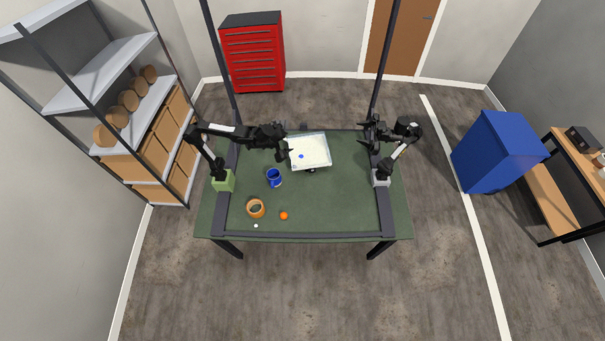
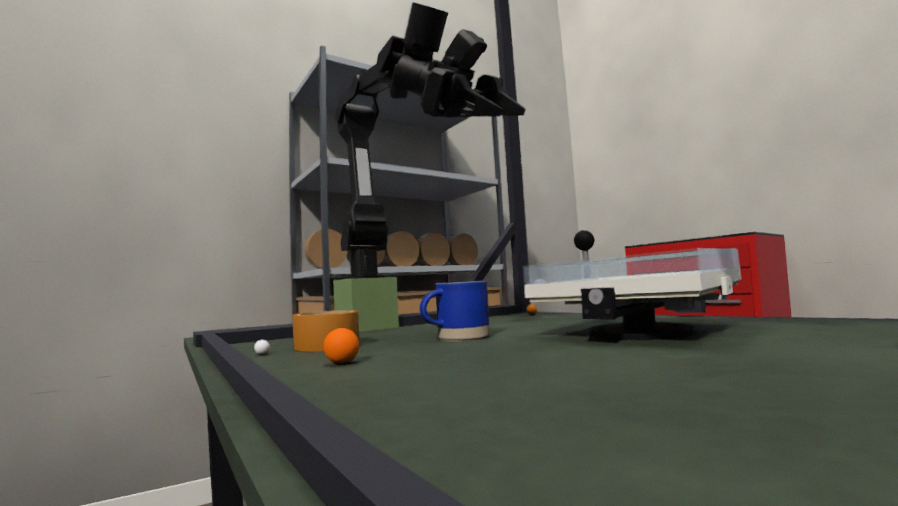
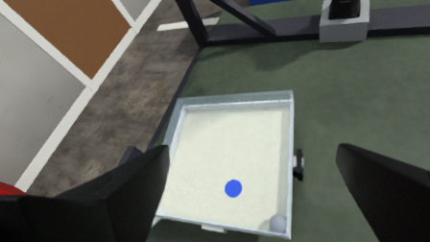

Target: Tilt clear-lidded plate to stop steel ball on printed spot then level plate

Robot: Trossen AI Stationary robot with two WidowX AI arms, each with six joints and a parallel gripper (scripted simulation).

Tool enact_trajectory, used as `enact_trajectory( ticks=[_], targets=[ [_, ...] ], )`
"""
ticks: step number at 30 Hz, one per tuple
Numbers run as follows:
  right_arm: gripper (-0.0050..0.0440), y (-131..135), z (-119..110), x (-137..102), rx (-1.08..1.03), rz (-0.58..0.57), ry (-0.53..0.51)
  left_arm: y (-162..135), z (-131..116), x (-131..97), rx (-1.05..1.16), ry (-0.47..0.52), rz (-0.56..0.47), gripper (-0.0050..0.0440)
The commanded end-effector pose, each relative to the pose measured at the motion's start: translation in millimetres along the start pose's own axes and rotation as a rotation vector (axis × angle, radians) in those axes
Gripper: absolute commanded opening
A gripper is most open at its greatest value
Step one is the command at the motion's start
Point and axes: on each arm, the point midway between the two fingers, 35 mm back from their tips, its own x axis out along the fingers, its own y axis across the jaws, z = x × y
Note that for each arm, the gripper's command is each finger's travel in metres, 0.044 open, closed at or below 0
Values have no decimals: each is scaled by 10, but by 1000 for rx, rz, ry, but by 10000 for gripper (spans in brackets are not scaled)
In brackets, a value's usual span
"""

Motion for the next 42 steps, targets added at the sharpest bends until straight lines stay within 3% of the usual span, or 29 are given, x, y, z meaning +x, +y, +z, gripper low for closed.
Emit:
enact_trajectory(
  ticks=[1, 19, 29, 40, 42],
  targets=[
    [400, 37, 85, -59, -16, 1, -25, 38, 96, -73, 60, -18, 9, 400],
    [400, 37, 85, -59, -16, 1, -25, 268, 140, -270, 204, -29, 131, 400],
    [400, 39, 93, -53, -17, 1, -24, 268, 140, -270, 204, -29, 131, 400],
    [400, 217, 82, 214, -44, 15, 85, 268, 140, -270, 204, -29, 131, 400],
    [400, 322, 53, 343, -59, 22, 143, 268, 140, -270, 204, -29, 131, 400]
  ],
)
